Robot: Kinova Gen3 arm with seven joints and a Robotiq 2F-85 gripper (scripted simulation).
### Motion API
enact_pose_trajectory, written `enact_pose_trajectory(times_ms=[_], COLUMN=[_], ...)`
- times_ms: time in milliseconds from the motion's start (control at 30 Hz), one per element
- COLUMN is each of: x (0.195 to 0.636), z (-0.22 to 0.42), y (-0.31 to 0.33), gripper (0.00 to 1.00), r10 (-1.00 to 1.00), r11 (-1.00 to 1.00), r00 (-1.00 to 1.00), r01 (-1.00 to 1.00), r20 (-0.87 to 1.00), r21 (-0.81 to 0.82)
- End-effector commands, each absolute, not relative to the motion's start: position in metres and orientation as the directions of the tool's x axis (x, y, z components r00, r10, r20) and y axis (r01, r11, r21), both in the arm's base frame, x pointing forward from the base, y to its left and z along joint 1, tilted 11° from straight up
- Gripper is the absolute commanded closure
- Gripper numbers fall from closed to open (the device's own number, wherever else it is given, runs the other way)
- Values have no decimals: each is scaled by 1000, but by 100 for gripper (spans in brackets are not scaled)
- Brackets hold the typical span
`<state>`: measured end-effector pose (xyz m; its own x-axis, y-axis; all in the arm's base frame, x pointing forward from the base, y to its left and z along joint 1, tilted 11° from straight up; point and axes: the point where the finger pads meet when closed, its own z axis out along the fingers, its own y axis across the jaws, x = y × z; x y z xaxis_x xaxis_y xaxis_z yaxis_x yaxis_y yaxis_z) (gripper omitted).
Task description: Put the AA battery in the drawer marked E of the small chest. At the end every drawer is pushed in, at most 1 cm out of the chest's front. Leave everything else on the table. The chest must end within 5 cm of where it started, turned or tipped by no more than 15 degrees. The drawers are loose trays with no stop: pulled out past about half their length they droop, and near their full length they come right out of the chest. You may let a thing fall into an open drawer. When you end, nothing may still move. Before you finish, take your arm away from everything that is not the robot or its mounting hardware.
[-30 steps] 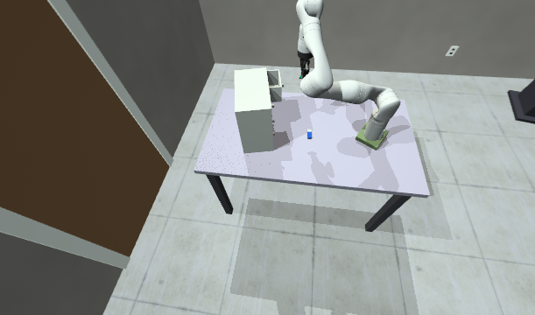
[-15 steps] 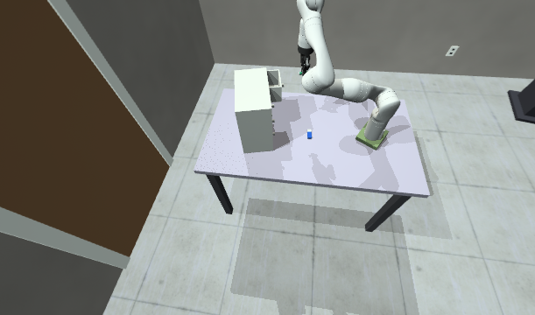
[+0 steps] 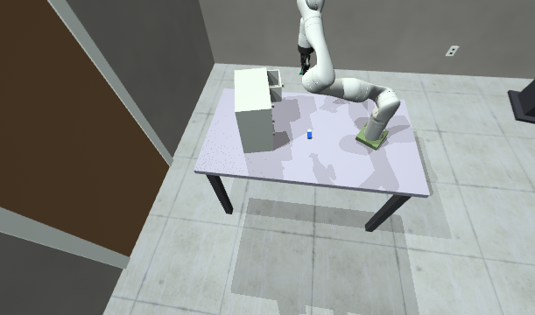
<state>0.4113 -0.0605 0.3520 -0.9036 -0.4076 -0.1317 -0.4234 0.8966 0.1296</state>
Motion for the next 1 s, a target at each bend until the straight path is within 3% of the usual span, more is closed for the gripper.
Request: enact_pose_trajectory(times_ms=[0,967], x=[411,411], z=[353,352], y=[-61,-61], gripper=[91,91], r10=[-407,-394], r11=[897,897], r00=[-904,-896], r01=[-423,-423], r20=[-133,-204], r21=[129,129])
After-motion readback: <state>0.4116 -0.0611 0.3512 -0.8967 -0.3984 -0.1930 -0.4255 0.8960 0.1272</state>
